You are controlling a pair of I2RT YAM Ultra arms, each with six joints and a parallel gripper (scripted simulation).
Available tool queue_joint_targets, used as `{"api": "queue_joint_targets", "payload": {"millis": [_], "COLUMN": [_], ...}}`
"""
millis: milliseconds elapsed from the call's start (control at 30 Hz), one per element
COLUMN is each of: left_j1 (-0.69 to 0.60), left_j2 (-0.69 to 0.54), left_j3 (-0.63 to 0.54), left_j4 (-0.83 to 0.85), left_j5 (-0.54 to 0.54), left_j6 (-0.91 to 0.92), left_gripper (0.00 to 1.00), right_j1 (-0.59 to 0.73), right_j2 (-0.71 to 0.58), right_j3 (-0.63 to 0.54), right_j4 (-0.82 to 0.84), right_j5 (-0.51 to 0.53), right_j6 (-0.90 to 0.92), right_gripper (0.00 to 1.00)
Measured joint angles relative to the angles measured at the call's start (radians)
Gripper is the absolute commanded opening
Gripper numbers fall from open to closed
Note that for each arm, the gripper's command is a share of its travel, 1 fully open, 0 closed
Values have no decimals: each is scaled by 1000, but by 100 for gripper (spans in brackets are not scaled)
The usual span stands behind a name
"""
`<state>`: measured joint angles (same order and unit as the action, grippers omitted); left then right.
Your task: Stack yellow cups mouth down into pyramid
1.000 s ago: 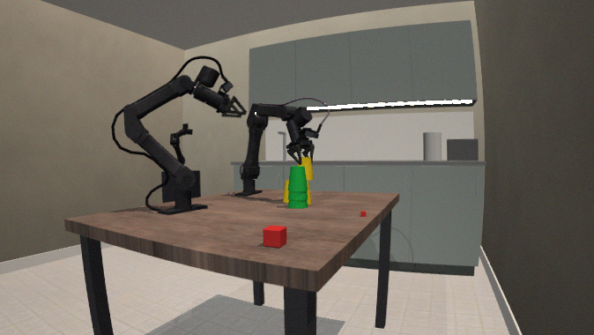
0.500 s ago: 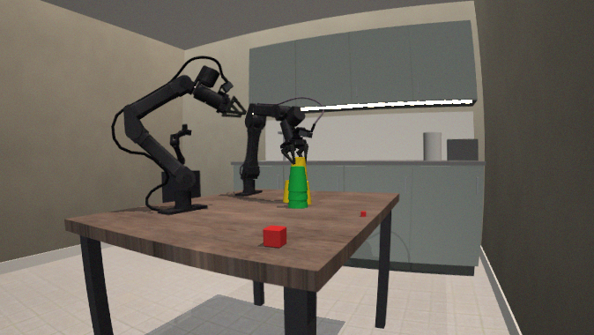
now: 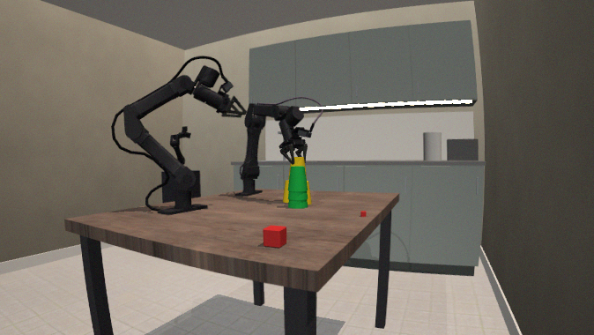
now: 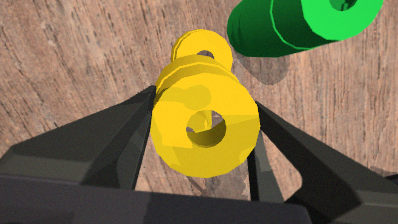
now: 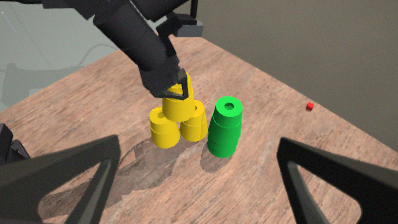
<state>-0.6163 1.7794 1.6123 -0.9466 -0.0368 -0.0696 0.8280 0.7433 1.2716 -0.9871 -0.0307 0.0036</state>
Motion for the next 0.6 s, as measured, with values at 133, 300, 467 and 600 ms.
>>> {"api": "queue_joint_targets", "payload": {"millis": [133,300,467,600], "left_j1": [0,0,0,0], "left_j2": [0,0,0,0], "left_j3": [0,16,31,32], "left_j4": [0,-34,-40,-35], "left_j5": [0,0,0,0], "left_j6": [0,0,0,0], "left_gripper": [0,0,0,0], "right_j1": [0,0,0,0], "right_j2": [0,0,0,0], "right_j3": [0,0,0,0], "right_j4": [0,0,0,0], "right_j5": [0,0,0,0], "right_j6": [0,0,0,0], "right_gripper": [100,100,100,100]}}
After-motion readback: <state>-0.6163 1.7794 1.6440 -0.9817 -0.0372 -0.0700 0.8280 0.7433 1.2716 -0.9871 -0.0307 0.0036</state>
